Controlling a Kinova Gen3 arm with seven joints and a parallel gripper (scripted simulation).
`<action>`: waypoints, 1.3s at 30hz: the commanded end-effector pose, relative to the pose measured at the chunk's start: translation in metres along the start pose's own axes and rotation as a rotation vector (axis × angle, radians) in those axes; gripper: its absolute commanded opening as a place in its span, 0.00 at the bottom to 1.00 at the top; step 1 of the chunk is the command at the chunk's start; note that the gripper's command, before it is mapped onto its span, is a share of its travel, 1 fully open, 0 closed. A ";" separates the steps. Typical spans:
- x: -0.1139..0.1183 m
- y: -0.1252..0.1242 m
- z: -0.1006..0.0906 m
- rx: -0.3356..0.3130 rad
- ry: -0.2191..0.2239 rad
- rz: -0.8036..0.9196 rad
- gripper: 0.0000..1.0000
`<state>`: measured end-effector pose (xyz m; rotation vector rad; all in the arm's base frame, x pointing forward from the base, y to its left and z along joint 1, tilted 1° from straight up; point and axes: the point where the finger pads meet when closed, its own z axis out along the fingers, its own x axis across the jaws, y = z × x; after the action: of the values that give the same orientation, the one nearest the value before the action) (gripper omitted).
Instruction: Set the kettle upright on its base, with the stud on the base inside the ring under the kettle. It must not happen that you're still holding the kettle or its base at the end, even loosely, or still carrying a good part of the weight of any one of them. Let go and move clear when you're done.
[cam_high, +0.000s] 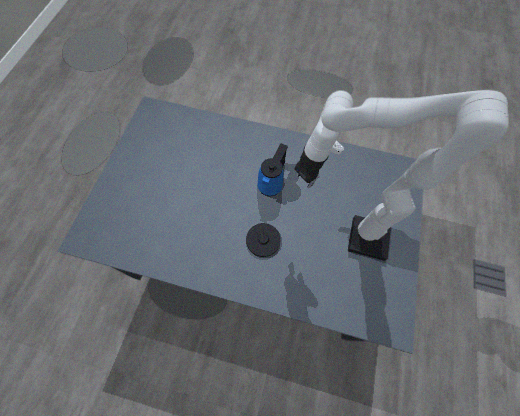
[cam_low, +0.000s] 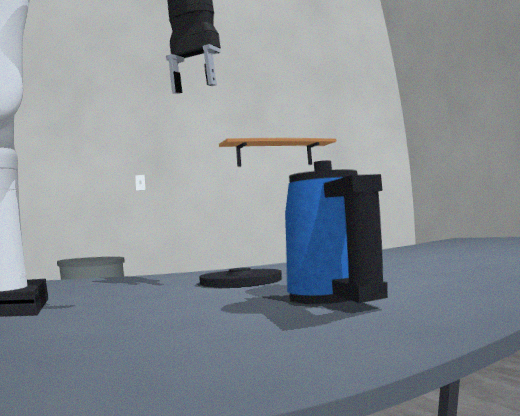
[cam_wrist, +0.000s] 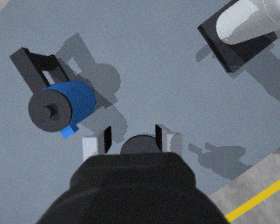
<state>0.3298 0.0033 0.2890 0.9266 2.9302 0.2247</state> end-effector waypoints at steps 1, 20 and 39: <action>-0.003 0.000 0.000 0.004 0.000 0.027 1.00; -0.018 -0.002 0.000 0.019 -0.005 0.282 1.00; -0.035 -0.004 0.000 0.033 -0.013 0.538 1.00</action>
<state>0.3537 -0.0179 0.2895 1.6696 2.6266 0.1965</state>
